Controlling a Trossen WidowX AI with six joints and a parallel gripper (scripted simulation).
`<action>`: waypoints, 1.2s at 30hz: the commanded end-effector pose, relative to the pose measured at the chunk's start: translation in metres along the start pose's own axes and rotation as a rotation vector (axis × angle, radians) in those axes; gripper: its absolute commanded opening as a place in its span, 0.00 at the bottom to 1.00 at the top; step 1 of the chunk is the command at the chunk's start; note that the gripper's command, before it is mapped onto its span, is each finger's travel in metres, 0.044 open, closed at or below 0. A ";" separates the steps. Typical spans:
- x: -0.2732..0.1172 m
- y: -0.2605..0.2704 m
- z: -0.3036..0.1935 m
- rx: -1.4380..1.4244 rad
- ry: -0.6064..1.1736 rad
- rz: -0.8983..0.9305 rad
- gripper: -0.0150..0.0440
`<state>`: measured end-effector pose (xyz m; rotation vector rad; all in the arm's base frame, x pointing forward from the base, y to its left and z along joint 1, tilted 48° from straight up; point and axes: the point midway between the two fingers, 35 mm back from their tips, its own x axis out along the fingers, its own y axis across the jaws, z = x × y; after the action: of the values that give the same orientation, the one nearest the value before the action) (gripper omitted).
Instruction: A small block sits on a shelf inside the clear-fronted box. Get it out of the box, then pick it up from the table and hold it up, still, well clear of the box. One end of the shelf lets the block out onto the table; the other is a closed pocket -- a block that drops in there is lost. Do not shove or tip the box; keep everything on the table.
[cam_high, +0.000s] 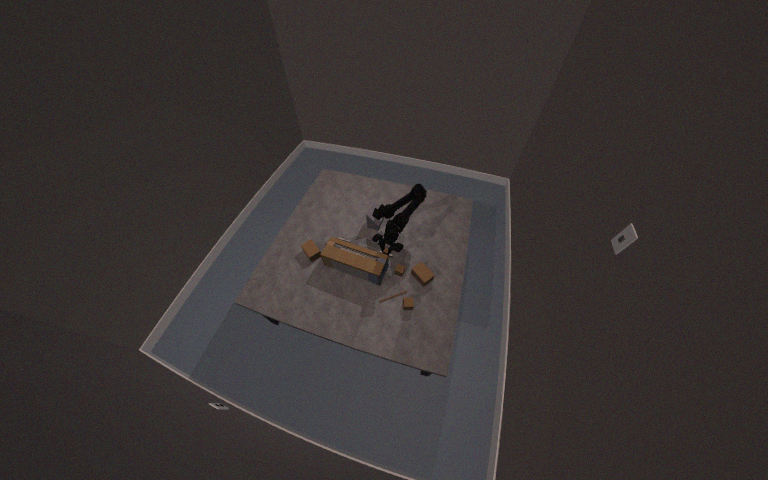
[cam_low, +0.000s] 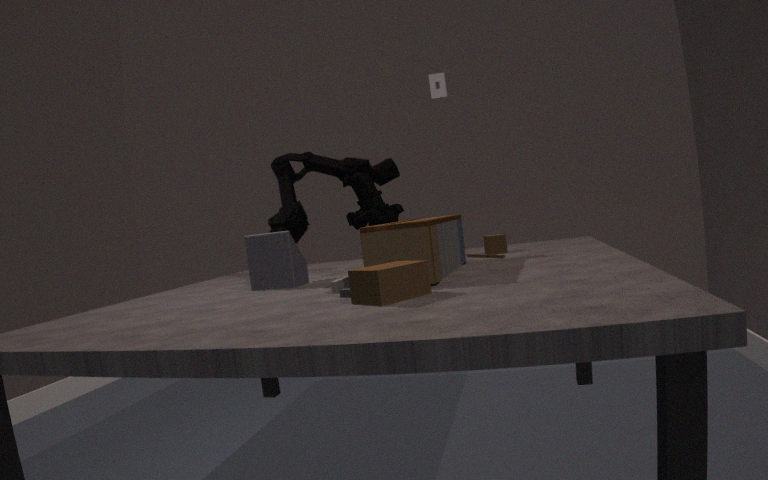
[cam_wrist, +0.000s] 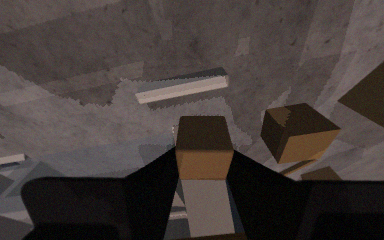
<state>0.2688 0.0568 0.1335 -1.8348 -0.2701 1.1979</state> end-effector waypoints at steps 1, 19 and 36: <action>-0.004 0.002 -0.001 0.172 -0.007 -0.001 0.25; -0.018 0.014 -0.006 0.847 -0.007 0.026 0.25; -0.030 0.023 -0.004 1.591 -0.039 0.054 0.25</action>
<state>0.2514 0.0267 0.1341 -0.5558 0.5256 0.9752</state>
